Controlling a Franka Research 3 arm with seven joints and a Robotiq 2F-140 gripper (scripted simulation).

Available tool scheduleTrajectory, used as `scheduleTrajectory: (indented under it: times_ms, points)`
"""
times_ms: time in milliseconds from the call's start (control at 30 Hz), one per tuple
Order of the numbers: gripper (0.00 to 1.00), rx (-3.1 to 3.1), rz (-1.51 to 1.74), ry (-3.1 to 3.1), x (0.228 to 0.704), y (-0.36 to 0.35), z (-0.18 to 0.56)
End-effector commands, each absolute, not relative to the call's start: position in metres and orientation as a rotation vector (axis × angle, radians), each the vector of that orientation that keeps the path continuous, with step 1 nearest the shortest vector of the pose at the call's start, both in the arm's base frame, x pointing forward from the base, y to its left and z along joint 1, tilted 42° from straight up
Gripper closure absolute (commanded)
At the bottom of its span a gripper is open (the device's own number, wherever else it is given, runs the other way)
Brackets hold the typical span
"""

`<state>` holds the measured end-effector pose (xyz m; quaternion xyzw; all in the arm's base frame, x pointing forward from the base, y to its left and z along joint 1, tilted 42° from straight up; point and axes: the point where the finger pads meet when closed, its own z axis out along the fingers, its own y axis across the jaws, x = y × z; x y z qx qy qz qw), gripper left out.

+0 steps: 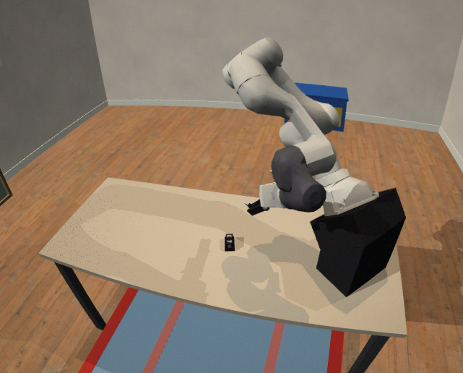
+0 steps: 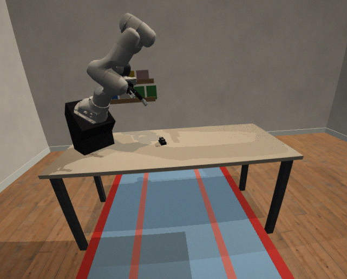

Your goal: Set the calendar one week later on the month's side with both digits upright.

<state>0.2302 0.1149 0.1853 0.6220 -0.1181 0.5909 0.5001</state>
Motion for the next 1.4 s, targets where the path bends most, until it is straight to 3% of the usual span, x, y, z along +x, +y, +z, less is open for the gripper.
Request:
scheduleTrajectory:
  times_ms: [0,333,1267,1367]
  points:
    - [0.0,1.572,1.303,-0.203,0.242,0.116,0.169]
    - [0.0,1.713,1.11,-0.189,0.282,0.103,0.153]
    - [0.0,1.713,1.11,-0.189,0.282,0.103,0.153]
    - [0.0,1.794,1.01,-0.169,0.303,0.095,0.145]
